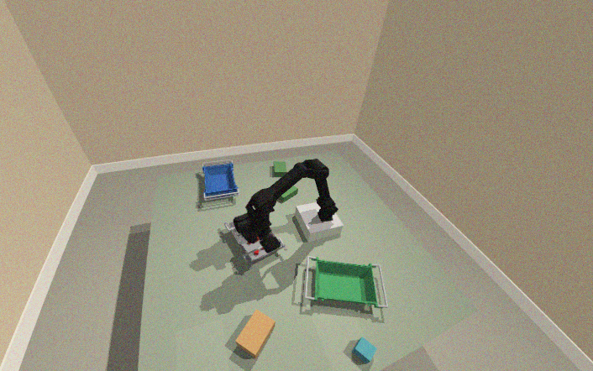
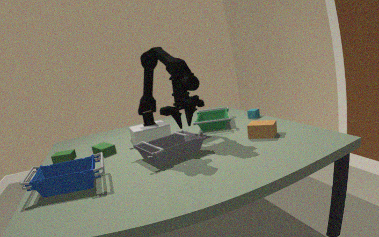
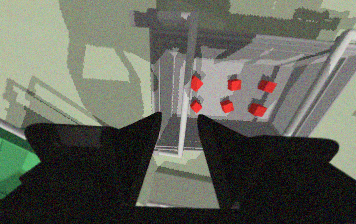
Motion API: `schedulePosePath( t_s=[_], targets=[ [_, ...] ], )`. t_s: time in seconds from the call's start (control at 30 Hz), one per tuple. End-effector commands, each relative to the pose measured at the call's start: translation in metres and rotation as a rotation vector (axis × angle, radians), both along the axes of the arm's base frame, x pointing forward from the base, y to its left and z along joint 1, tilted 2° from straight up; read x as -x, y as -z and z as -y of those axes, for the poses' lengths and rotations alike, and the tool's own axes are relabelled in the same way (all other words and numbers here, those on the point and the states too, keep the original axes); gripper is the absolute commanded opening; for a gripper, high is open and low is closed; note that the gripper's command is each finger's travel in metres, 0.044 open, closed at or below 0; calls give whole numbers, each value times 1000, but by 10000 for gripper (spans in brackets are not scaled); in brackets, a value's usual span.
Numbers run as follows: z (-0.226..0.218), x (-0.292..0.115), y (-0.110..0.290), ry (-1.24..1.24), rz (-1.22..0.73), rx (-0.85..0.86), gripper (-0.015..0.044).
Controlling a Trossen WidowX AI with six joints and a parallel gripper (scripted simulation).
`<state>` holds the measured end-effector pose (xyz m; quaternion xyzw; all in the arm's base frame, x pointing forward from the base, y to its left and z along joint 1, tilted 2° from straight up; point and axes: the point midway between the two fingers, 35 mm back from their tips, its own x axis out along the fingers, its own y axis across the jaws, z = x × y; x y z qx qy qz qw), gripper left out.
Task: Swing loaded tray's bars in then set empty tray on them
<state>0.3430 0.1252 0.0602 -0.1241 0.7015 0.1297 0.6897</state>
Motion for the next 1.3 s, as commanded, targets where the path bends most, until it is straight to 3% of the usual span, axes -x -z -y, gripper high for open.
schedulePosePath(
  t_s=[0.0,0.2,0.33,0.37,0.67,0.8,1.07,1.27],
  targets=[
    [-2,-7,-26,0,21,-7,289],
    [-1,-7,-108,1,42,-15,440],
    [2,1,-142,2,51,-18,440],
    [-3,-4,-111,-13,39,-14,440],
    [-110,93,-80,-833,38,-30,440],
    [-135,150,-63,-1122,20,-26,440],
    [-157,253,-34,-1823,24,-48,440],
    [-145,333,-9,-2415,32,-73,440]
  ],
)
